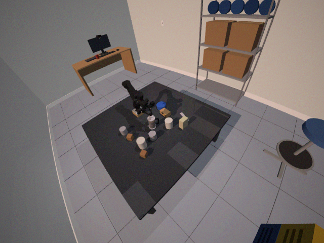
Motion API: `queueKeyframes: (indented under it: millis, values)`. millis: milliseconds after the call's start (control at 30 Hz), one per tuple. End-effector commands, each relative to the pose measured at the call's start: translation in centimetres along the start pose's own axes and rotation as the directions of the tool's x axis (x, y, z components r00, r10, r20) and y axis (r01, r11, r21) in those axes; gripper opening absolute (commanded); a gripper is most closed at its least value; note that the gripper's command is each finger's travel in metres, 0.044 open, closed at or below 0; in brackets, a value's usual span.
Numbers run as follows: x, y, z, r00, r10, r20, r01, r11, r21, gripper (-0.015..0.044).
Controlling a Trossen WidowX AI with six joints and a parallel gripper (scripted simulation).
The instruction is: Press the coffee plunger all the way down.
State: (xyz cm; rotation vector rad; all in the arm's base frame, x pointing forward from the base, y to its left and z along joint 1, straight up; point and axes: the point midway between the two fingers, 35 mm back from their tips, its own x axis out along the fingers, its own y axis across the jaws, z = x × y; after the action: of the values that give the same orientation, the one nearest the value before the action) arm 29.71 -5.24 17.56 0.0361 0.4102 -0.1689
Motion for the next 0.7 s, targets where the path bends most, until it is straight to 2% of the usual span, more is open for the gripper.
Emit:
queueKeyframes:
  millis: [0,667]
  values:
    - [0.9,0.0,-3.02,0.996,-0.002,-0.09,0.002,1.0,0.006,0.0125]
    - [1.59,0.03,-2.42,0.996,-0.002,-0.09,0.002,1.0,0.006,0.0125]
